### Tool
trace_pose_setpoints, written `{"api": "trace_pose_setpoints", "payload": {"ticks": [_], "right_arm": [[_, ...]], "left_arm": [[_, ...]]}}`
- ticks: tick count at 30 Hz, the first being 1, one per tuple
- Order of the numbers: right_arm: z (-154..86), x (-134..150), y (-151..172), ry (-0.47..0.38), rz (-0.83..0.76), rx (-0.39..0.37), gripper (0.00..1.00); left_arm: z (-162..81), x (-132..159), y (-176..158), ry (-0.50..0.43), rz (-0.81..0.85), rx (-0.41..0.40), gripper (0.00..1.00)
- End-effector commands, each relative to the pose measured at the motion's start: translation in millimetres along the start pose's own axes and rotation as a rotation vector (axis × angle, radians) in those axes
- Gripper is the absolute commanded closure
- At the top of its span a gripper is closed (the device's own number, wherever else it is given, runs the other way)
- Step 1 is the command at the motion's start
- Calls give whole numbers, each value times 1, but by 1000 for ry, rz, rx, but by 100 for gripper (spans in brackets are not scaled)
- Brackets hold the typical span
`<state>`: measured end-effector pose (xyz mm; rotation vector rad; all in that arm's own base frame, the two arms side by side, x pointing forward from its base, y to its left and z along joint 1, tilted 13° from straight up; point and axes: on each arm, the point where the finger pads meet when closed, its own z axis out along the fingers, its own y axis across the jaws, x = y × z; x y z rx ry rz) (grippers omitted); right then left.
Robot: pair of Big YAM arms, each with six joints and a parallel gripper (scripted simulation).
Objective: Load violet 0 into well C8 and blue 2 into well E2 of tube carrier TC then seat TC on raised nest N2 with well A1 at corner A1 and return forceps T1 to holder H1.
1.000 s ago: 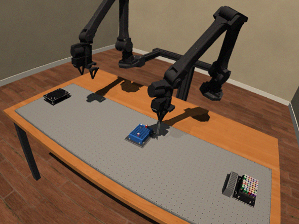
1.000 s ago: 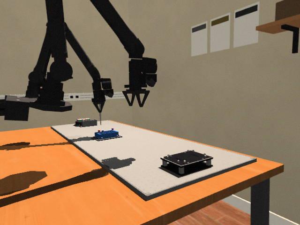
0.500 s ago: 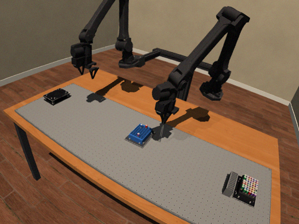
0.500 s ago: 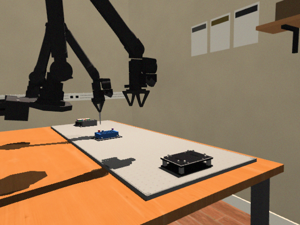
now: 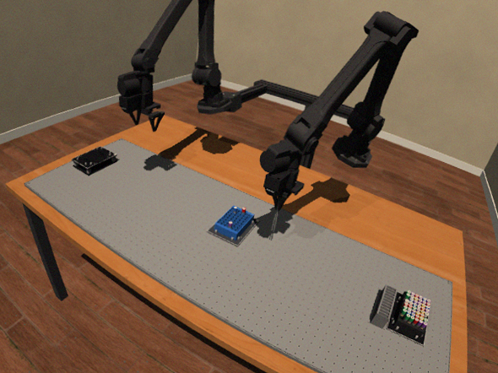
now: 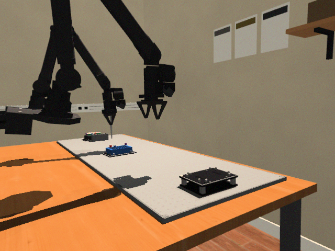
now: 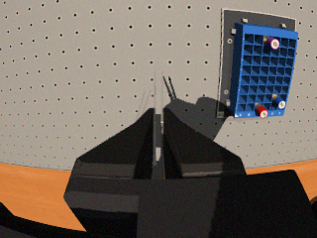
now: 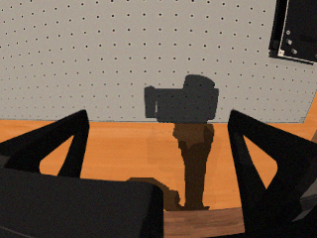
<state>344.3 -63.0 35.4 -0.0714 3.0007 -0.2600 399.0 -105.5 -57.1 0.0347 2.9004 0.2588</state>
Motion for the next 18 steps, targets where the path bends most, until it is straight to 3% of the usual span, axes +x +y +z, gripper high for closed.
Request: {"api": "trace_pose_setpoints", "payload": {"ticks": [1,4,8,18], "right_arm": [[-19,-33,-10,-78,31,15,0],[-19,-33,-10,-78,31,15,0],[-19,-33,-10,-78,31,15,0],[-19,-33,-10,-78,31,15,0]], "left_arm": [[-6,-9,4,-33,4,13,93],[5,-2,7,-4,11,4,93],[-6,-11,14,-33,4,11,93],[-6,-15,29,-33,5,11,93]]}}
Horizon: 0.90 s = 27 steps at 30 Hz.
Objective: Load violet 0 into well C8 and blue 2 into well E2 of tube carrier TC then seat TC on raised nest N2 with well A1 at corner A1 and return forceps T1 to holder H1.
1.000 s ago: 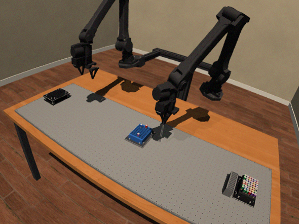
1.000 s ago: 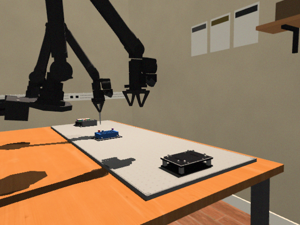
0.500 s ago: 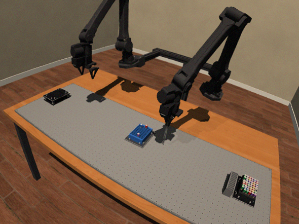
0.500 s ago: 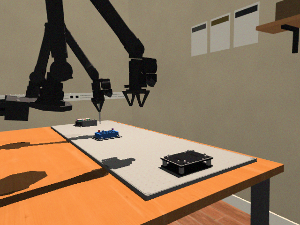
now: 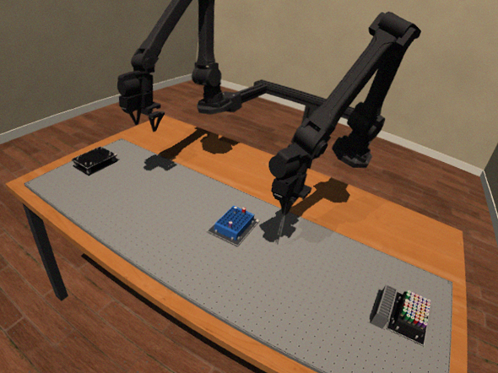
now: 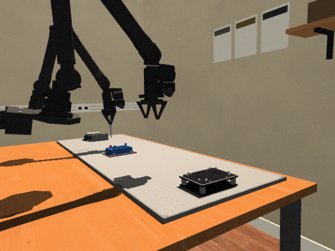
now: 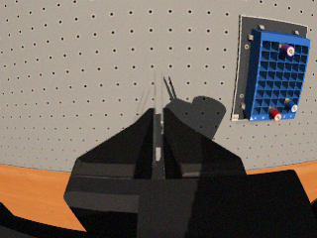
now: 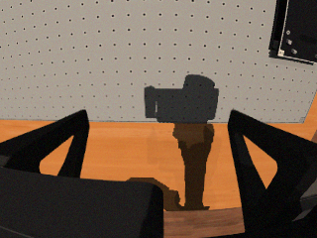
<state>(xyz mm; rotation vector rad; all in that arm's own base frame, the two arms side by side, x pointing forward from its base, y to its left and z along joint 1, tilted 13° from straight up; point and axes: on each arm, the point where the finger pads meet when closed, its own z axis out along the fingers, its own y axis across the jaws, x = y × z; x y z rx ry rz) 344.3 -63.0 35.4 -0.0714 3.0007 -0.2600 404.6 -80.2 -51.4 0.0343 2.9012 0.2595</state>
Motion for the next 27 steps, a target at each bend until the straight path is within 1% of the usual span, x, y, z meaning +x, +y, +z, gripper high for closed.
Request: {"api": "trace_pose_setpoints", "payload": {"ticks": [1,2,3,7,12,18,19,20,24,27], "right_arm": [[-19,-33,-10,-78,31,15,0],[-19,-33,-10,-78,31,15,0],[-19,-33,-10,-78,31,15,0],[-19,-33,-10,-78,31,15,0],[-19,-33,-10,-78,31,15,0],[-19,-33,-10,-78,31,15,0],[-19,-33,-10,-78,31,15,0],[-19,-33,-10,-78,31,15,0],[-19,-33,-10,-78,31,15,0],[-19,-33,-10,-78,31,15,0]], "left_arm": [[-6,-9,3,-34,5,11,93],[3,-6,-2,-14,21,8,93],[3,-7,5,-14,10,7,93],[-5,-14,12,-35,5,10,93],[-2,-13,21,-28,7,8,93],[-6,-18,27,-39,4,10,93],[0,-13,24,-20,20,9,93],[1,-15,30,-20,9,7,93],[-6,-24,37,-42,4,9,93],[-6,-26,42,-41,4,8,93]]}}
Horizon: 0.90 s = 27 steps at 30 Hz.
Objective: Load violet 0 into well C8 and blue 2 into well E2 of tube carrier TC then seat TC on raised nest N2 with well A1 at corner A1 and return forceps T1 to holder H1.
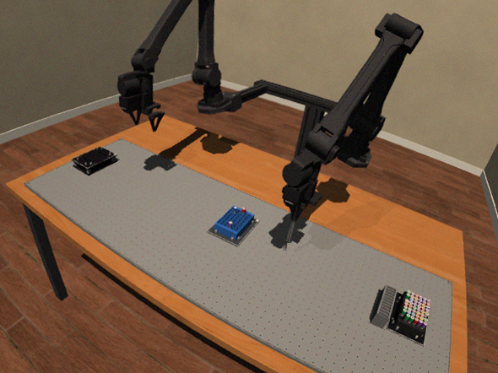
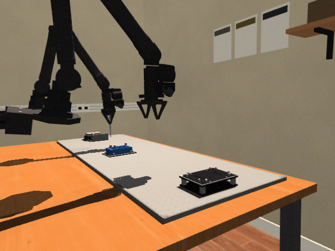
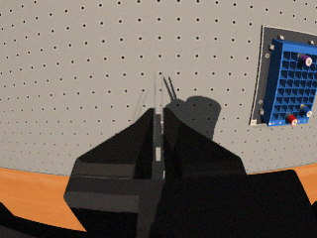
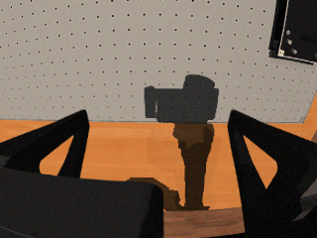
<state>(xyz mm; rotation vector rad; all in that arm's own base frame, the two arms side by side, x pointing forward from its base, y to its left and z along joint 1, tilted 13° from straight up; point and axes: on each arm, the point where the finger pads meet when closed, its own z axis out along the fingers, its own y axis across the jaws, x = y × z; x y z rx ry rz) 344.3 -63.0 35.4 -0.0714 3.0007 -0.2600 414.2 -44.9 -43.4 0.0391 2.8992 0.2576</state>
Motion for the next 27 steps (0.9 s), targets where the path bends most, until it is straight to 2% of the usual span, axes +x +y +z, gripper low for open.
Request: {"api": "trace_pose_setpoints", "payload": {"ticks": [1,8,9,17,27], "right_arm": [[-19,-33,-10,-78,31,15,0],[-19,-33,-10,-78,31,15,0],[-19,-33,-10,-78,31,15,0],[-19,-33,-10,-78,31,15,0],[-19,-33,-10,-78,31,15,0]], "left_arm": [[-6,-17,7,-36,2,6,93],[-10,-26,16,-49,-1,7,93],[-3,-21,10,-29,17,8,93],[-11,-30,31,-41,1,4,93],[-7,-30,44,-28,4,3,93]]}}
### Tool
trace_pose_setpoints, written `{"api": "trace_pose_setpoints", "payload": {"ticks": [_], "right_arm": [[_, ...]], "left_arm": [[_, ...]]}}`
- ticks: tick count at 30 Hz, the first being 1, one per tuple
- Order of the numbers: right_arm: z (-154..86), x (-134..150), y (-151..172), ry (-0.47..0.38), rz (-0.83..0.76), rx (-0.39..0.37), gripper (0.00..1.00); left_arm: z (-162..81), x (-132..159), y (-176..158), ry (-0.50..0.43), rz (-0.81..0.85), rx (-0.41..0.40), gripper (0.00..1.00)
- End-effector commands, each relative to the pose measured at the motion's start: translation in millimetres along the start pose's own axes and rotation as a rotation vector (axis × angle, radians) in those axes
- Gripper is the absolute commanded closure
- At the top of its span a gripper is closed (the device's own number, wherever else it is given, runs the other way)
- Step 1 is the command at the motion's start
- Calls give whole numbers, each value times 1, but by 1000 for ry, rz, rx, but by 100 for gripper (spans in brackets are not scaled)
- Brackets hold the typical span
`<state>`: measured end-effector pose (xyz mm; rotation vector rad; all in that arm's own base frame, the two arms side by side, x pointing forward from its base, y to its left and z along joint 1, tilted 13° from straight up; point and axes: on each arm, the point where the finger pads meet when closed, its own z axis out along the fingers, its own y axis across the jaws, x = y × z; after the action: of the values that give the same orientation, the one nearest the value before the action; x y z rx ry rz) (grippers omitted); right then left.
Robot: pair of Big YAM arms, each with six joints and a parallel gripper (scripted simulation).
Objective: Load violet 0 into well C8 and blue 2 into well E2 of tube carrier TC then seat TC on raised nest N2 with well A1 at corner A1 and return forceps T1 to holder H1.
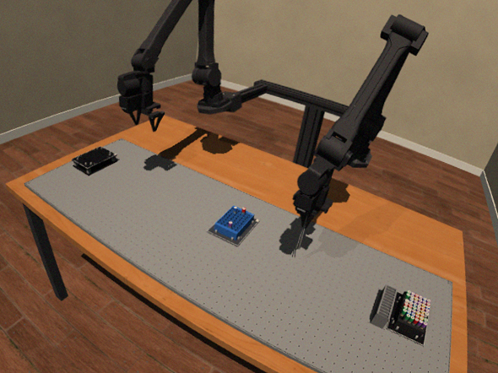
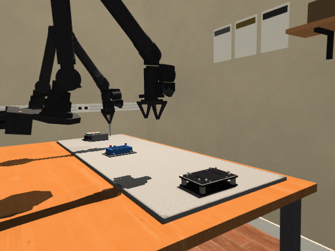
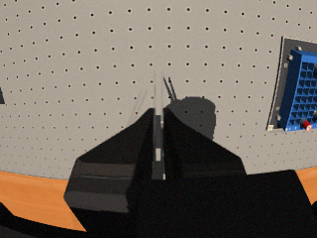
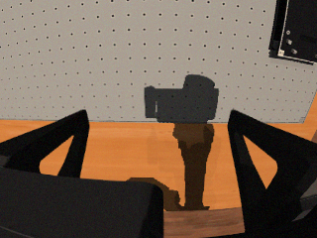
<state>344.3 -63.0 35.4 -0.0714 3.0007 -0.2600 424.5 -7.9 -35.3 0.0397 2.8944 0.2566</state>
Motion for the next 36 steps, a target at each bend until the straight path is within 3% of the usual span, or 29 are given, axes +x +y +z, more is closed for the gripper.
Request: {"api": "trace_pose_setpoints", "payload": {"ticks": [1,36], "right_arm": [[-19,-33,-10,-78,31,15,0],[-19,-33,-10,-78,31,15,0]], "left_arm": [[-9,-21,8,-26,4,2,93],[-10,-33,61,-24,4,-3,93]]}}
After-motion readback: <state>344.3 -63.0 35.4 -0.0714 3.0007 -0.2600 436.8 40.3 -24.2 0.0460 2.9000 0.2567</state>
